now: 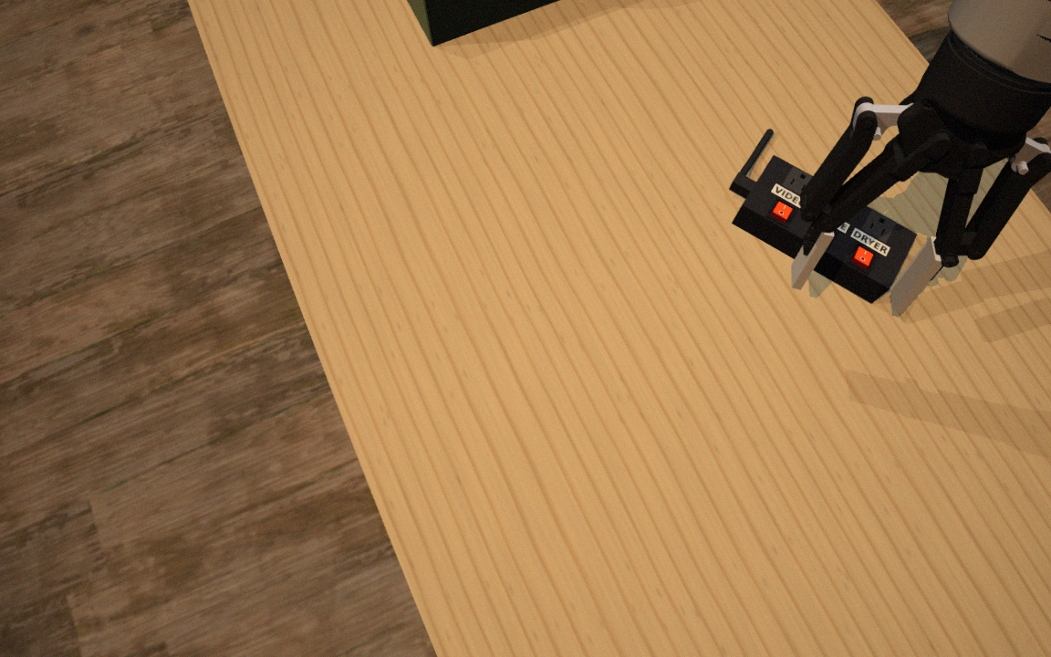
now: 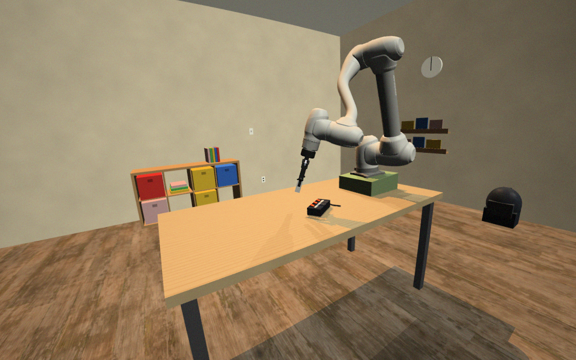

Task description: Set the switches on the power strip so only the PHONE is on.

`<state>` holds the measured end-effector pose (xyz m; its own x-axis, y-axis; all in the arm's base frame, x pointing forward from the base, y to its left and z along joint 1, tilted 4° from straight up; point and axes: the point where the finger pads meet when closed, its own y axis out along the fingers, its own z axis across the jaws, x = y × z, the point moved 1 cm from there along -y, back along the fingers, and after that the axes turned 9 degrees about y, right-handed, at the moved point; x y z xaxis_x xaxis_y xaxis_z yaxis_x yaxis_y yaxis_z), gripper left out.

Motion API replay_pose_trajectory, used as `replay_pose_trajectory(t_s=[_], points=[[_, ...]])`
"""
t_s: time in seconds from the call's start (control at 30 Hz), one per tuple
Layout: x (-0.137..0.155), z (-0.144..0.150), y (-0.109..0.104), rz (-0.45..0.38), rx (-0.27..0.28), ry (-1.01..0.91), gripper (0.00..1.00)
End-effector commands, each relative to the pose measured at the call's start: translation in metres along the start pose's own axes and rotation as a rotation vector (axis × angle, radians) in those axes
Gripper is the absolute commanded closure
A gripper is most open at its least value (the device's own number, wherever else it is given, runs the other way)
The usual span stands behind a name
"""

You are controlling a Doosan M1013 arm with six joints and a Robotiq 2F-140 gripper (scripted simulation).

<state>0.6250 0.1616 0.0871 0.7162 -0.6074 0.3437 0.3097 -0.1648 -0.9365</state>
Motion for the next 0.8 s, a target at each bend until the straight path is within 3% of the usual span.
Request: replay_pose_trajectory(t_s=[0.0,0.6,0.67,0.73,0.77], points=[[0.0,0.0,0.0,0.0,0.0,0.0,0.0],[0.0,0.0,0.0,0.003,-0.001,0.002,0.0],[-0.009,-0.006,0.001,0.056,-0.012,0.045,0.0],[-0.03,-0.012,0.001,0.177,-0.024,0.136,0.0],[-0.03,-0.012,0.001,0.177,-0.024,0.136,0.0]])
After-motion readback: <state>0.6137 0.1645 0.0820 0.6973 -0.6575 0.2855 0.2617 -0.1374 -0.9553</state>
